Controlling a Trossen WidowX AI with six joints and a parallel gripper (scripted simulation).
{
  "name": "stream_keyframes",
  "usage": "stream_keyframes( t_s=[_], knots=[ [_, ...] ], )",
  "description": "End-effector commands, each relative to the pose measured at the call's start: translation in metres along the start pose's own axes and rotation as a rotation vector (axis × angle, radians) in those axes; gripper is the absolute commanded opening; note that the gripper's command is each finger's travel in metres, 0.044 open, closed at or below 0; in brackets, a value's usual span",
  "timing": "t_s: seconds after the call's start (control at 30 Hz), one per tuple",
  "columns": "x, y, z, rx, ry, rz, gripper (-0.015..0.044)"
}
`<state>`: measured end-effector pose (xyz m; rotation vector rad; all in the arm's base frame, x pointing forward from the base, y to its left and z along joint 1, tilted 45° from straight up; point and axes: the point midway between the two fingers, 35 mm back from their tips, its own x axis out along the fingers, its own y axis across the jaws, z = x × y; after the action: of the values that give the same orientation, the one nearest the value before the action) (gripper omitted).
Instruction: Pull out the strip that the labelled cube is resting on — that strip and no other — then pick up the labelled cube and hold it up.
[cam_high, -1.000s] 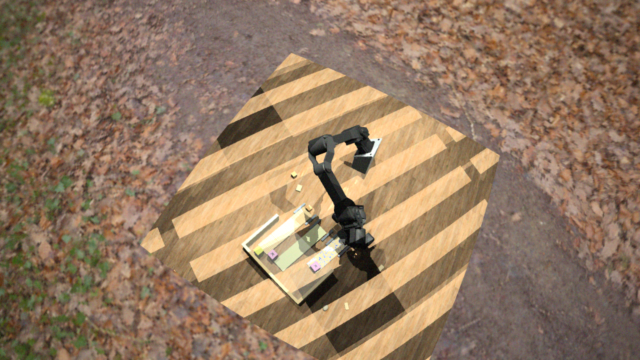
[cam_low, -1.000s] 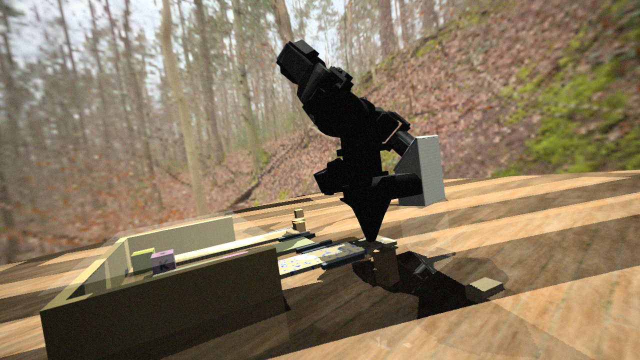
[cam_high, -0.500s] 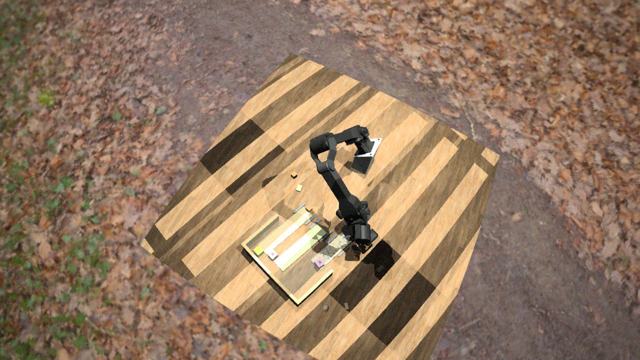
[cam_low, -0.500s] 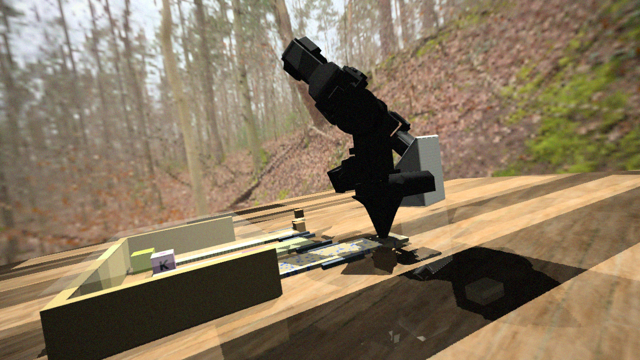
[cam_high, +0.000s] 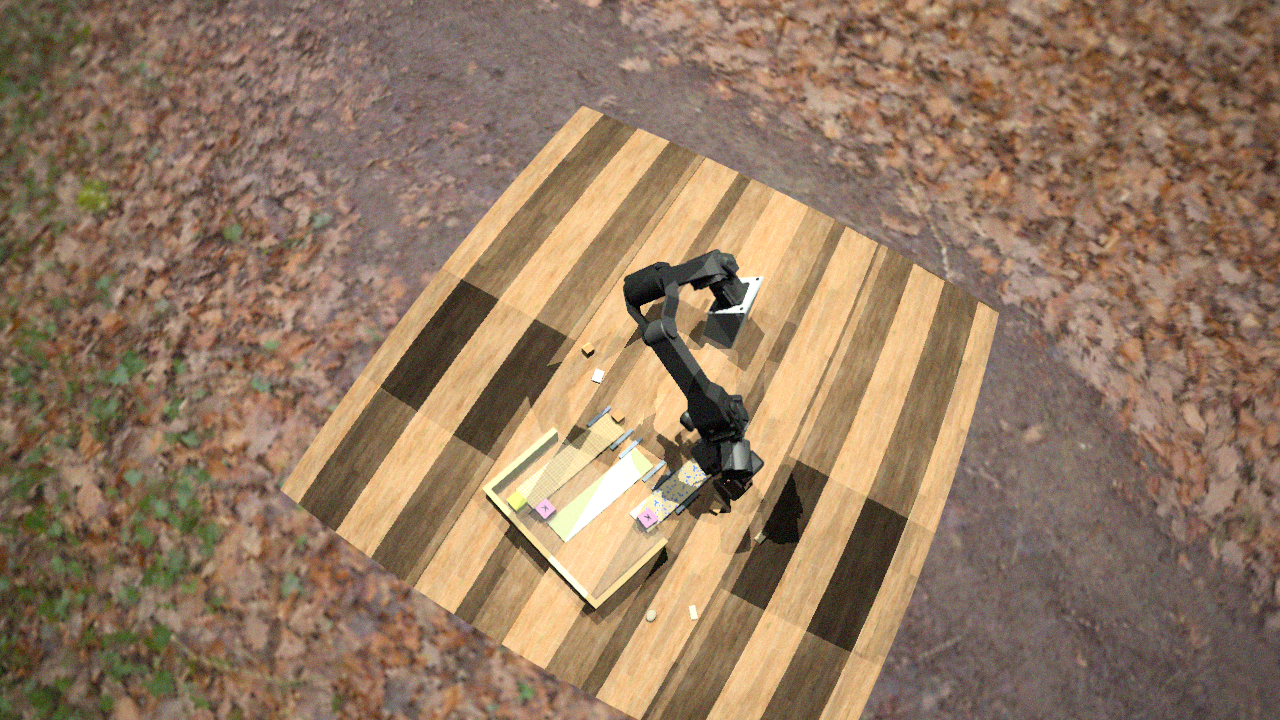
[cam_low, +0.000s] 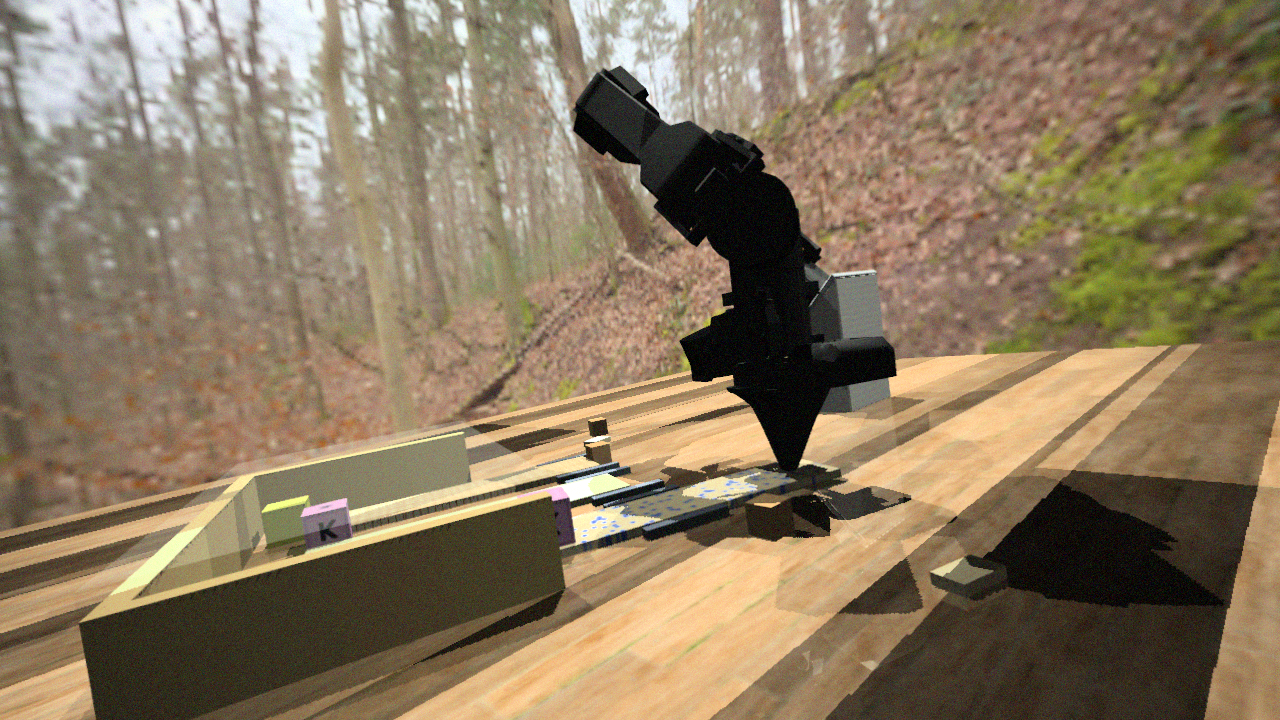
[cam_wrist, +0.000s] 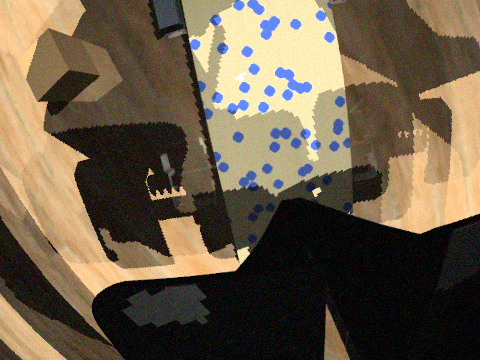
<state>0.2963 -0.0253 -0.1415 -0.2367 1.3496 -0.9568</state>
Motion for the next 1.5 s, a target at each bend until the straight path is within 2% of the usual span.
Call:
stream_keyframes(
  t_s=[0.0,0.83,1.0,1.1,1.47],
  knots=[
    [0.004,-0.003,-0.012,-0.006,0.022,-0.007,0.0000],
    [0.003,-0.004,-0.045,-0.007,0.023,-0.006,0.0000],
    [-0.040,0.000,-0.036,-0.006,0.022,-0.003,0.0000],
    [-0.043,0.000,-0.036,-0.006,0.023,-0.004,0.0000],
    [-0.045,0.003,0.013,0.093,0.021,-0.006,0.0289]
  ],
)
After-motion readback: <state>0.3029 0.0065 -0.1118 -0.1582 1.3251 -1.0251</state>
